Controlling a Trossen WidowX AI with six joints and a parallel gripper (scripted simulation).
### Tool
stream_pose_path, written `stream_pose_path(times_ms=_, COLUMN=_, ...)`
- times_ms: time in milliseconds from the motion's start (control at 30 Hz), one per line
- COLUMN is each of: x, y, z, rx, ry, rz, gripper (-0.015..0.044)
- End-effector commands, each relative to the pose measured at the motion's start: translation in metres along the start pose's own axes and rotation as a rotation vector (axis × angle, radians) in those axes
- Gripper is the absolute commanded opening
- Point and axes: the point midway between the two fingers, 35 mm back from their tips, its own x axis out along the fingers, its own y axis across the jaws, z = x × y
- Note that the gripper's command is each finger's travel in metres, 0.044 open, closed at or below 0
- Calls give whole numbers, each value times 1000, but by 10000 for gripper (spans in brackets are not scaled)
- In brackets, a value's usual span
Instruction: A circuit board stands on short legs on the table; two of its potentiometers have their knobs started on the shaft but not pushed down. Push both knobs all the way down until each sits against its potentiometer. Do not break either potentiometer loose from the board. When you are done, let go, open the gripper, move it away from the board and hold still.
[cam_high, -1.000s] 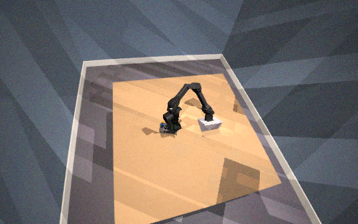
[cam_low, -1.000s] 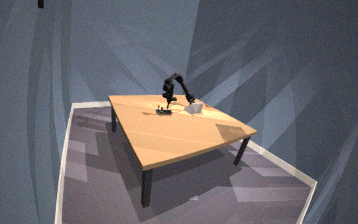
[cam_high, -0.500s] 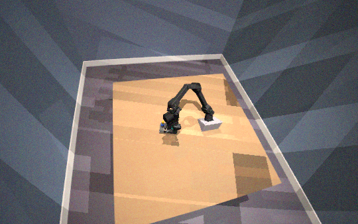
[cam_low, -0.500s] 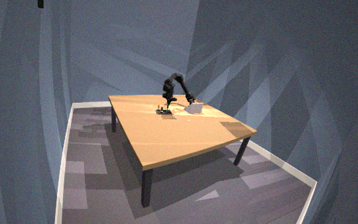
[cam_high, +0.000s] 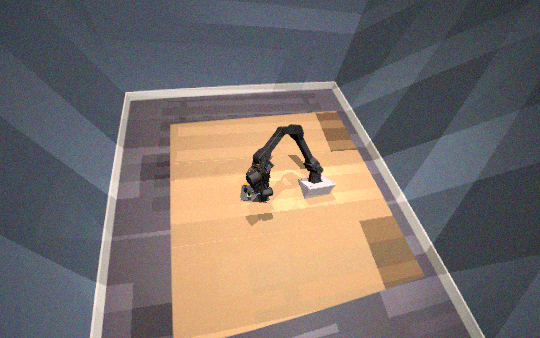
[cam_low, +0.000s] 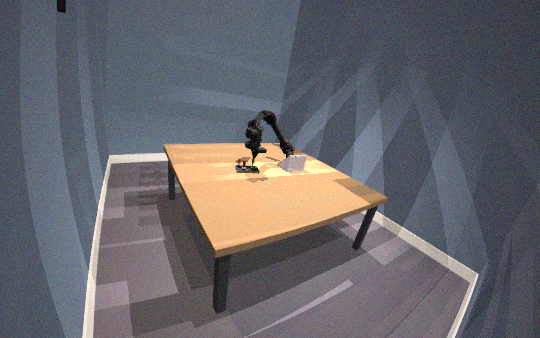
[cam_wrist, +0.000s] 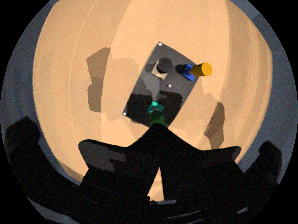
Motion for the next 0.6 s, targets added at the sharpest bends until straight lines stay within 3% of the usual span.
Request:
stream_pose_path(times_ms=0, x=0, y=-1, z=0, rx=-3, ry=-1, rz=-4, gripper=0)
stream_pose_path(times_ms=567, x=4, y=-1, z=0, rx=-3, ry=-1, rz=-4, gripper=0)
